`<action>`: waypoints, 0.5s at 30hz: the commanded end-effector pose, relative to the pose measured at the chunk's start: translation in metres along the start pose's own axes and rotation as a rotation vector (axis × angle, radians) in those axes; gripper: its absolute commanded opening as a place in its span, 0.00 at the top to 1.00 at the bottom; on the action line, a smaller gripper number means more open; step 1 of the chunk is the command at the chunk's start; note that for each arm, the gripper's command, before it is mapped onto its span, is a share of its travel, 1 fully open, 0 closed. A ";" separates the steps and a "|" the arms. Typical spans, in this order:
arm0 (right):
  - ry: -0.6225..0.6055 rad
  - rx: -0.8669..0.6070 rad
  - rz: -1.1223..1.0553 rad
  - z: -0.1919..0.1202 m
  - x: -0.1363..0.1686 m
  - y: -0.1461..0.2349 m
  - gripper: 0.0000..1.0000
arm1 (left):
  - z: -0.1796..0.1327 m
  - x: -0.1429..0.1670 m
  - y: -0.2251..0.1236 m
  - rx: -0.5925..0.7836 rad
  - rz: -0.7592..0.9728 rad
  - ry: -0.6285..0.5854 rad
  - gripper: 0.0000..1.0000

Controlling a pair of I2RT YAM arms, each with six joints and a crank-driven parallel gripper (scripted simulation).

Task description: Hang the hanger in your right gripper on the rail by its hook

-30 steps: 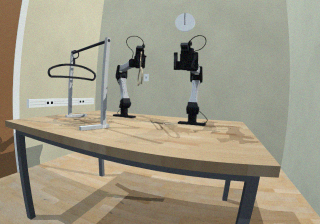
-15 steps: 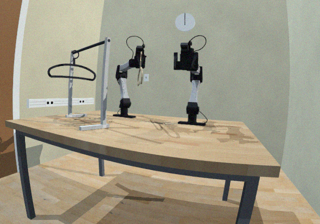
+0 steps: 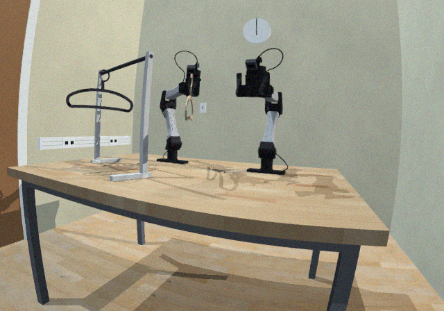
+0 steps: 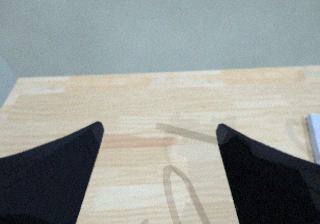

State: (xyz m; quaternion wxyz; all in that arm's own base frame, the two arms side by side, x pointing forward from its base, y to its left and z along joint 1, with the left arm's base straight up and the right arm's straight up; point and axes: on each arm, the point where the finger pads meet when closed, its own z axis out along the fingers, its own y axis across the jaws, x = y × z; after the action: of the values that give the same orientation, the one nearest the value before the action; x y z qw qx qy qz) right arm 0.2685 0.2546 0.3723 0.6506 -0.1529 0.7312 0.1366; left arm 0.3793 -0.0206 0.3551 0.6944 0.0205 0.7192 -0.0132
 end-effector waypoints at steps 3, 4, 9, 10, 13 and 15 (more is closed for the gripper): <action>-0.010 0.211 0.060 -0.021 0.000 -0.039 0.98 | -0.009 -0.025 -0.034 0.094 -0.004 -0.016 0.00; -0.007 0.261 0.064 -0.027 0.004 -0.047 0.98 | -0.013 -0.029 -0.047 0.132 -0.002 -0.013 0.00; -0.028 0.437 0.085 -0.052 0.009 -0.079 0.98 | -0.042 -0.052 -0.116 0.336 0.001 -0.007 0.00; -0.032 0.469 0.087 -0.055 0.009 -0.085 0.98 | -0.051 -0.058 -0.130 0.381 0.002 -0.010 0.00; -0.041 0.587 0.081 -0.062 0.013 -0.107 0.98 | -0.085 -0.079 -0.174 0.537 0.002 -0.022 0.00; -0.042 0.651 0.074 -0.064 0.016 -0.119 0.98 | -0.110 -0.092 -0.197 0.634 0.001 -0.033 0.00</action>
State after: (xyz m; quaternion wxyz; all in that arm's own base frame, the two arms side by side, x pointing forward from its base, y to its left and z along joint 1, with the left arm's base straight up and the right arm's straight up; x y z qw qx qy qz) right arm 0.2542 0.1539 0.3647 0.6729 0.0247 0.7391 -0.0173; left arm 0.2970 -0.1926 0.4291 0.6769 0.2068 0.6766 -0.2032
